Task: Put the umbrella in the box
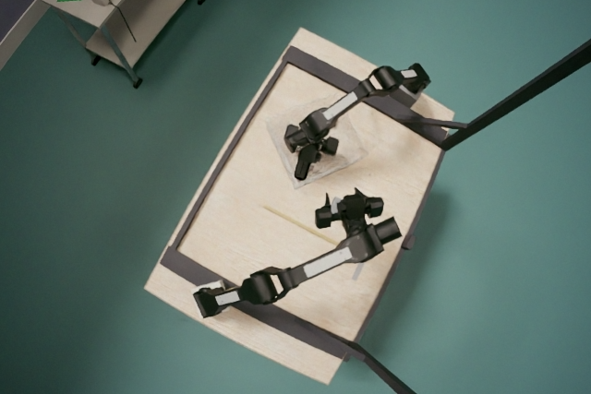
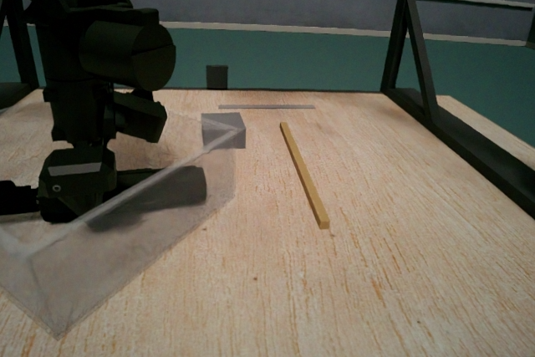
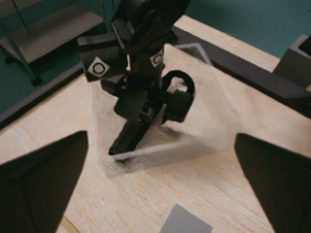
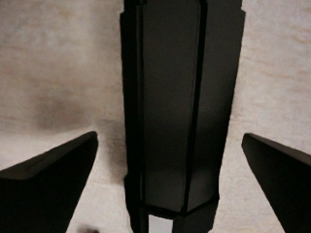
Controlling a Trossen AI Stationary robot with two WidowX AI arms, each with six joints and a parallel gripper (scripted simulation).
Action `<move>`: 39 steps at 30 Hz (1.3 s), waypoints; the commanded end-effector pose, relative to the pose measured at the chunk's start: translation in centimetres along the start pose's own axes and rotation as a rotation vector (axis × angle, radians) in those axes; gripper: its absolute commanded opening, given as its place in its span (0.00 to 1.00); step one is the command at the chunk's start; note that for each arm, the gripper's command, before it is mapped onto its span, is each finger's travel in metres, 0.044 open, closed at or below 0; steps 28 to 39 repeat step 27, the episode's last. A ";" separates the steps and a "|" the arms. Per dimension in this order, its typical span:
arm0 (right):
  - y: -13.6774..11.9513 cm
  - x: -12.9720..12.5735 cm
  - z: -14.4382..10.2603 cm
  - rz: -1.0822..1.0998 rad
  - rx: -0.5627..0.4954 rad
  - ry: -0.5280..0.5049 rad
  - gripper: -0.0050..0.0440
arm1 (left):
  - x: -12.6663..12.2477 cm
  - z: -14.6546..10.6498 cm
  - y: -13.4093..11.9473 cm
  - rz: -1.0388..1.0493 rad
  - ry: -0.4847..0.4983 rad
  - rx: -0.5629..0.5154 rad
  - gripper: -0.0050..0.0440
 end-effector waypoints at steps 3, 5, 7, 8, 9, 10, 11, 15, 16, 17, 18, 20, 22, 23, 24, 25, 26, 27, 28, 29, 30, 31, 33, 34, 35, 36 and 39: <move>0.4 -0.2 -4.8 0.000 -0.054 -0.038 0.96 | 0.5 -0.7 0.9 -0.026 -0.014 -0.011 0.92; 0.3 -0.2 -6.2 0.000 -0.054 -0.038 0.96 | 0.5 -0.7 0.9 -0.026 -0.014 -0.011 0.92; 0.2 -0.1 -8.5 0.000 -0.055 -0.038 0.96 | 0.5 -0.7 0.9 -0.026 -0.014 -0.011 0.92; 0.2 -0.1 -9.5 0.000 -0.055 -0.038 0.96 | 0.5 -0.7 0.9 -0.026 -0.014 -0.011 0.92; 0.1 0.0 -10.5 0.000 -0.055 -0.038 0.96 | 0.5 -0.7 0.9 -0.026 -0.014 -0.011 0.92; 0.1 0.0 -11.6 0.000 -0.057 -0.039 0.96 | 0.5 -0.7 0.9 -0.026 -0.014 -0.011 0.92; 0.1 0.0 -11.6 0.000 -0.057 -0.039 0.96 | 0.5 -0.7 0.9 -0.026 -0.014 -0.011 0.92; 0.1 -0.1 -13.9 0.000 -0.055 -0.038 0.96 | 0.5 -0.7 0.9 -0.026 -0.014 -0.011 0.92; 0.1 0.0 -14.1 0.000 -0.055 -0.038 0.96 | 0.5 -0.7 0.9 -0.026 -0.014 -0.011 0.92; 0.1 0.0 -14.1 0.000 -0.055 -0.038 0.96 | 0.5 -0.7 0.9 -0.026 -0.014 -0.011 0.92; 0.1 0.0 -14.1 0.000 -0.055 -0.038 0.96 | 0.5 -0.7 0.9 -0.026 -0.014 -0.011 0.92; 0.1 0.0 -14.1 0.000 -0.055 -0.038 0.96 | 0.5 -0.7 0.9 -0.026 -0.014 -0.011 0.92; 0.1 0.0 -14.1 0.000 -0.055 -0.038 0.96 | 0.5 -0.7 0.9 -0.026 -0.014 -0.011 0.92; 0.1 0.0 -14.1 0.000 -0.055 -0.038 0.96 | 0.5 -0.7 0.9 -0.026 -0.014 -0.011 0.92; 0.1 0.0 -14.1 0.000 -0.055 -0.038 0.96 | 0.5 -0.7 0.9 -0.026 -0.014 -0.011 0.92; 0.1 0.0 -14.1 0.000 -0.055 -0.038 0.96 | 0.5 -0.7 0.9 -0.026 -0.014 -0.011 0.92; 0.1 0.0 -14.1 0.000 -0.055 -0.038 0.96 | 0.5 -0.7 0.9 -0.026 -0.014 -0.011 0.92; 0.1 0.0 -14.1 0.000 -0.055 -0.038 0.96 | 0.5 -0.7 0.9 -0.026 -0.014 -0.011 0.92; 0.1 0.0 -14.1 0.000 -0.055 -0.038 0.96 | 0.5 -0.7 0.9 -0.026 -0.014 -0.011 0.92; 0.1 0.0 -14.1 0.000 -0.055 -0.038 0.96 | 0.5 -0.7 0.9 -0.026 -0.014 -0.011 0.92; 0.1 0.0 -14.1 0.000 -0.055 -0.038 0.96 | 0.5 -0.7 0.9 -0.026 -0.014 -0.011 0.92; 0.1 0.0 -14.1 0.000 -0.055 -0.038 0.96 | 0.5 -0.7 0.9 -0.026 -0.014 -0.011 0.92; 0.1 0.0 -14.1 0.000 -0.055 -0.038 0.96 | 0.5 -0.7 0.9 -0.026 -0.014 -0.011 0.92; 0.1 0.0 -14.1 0.000 -0.055 -0.038 0.96 | 0.5 -0.7 0.9 -0.026 -0.014 -0.011 0.92; 0.1 0.0 -14.1 0.000 -0.055 -0.038 0.96 | 0.5 -0.7 0.9 -0.026 -0.014 -0.011 0.92; 0.1 0.0 -14.1 0.000 -0.055 -0.038 0.96 | 0.5 -0.7 0.9 -0.026 -0.014 -0.011 0.92; 0.1 0.0 -14.1 0.000 -0.055 -0.038 0.96 | 0.5 -0.7 0.9 -0.026 -0.014 -0.011 0.92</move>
Point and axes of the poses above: on each arm, the point midway between the two fingers, 35 mm back from their tips, its own z axis out along the fingers, its own x axis across the jaws, y = z × x, the point moved 10 cm from there along -z, back along the fingers, and after that the axes turned 9 degrees about z, right-handed, at the moved point
